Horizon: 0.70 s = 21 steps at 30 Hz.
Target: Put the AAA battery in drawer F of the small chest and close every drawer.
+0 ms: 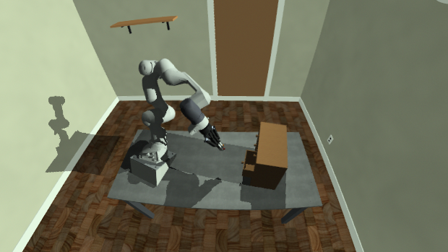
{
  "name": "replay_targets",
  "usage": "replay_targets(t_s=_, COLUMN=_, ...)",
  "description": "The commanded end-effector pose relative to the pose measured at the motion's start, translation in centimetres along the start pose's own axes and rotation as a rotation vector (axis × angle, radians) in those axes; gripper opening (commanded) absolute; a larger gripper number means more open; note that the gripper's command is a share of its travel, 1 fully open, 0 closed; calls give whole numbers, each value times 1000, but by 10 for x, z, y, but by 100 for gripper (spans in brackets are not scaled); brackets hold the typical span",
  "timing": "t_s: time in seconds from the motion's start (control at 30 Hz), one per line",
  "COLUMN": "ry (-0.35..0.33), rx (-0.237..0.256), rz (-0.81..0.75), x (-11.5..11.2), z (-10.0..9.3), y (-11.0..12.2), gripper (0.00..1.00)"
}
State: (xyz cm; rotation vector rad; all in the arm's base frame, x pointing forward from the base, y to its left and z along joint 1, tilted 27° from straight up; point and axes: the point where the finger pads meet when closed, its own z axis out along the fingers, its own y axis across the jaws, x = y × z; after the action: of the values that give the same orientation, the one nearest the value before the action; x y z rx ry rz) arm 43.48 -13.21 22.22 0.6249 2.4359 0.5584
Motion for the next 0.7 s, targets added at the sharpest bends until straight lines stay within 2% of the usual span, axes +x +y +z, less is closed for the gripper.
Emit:
replay_targets(t_s=0.0, ry=-240, rx=-3, rz=-119, x=-21, z=-3, y=-9, gripper=3)
replay_targets(t_s=0.07, ry=-240, rx=-3, rz=-119, x=-21, z=-3, y=-9, gripper=3)
replay_targets(t_s=0.5, ry=-478, rx=-17, rz=-118, x=-14, z=-3, y=-10, gripper=3)
replay_targets(t_s=0.67, ry=-516, rx=-19, rz=-118, x=-13, z=-3, y=-10, gripper=3)
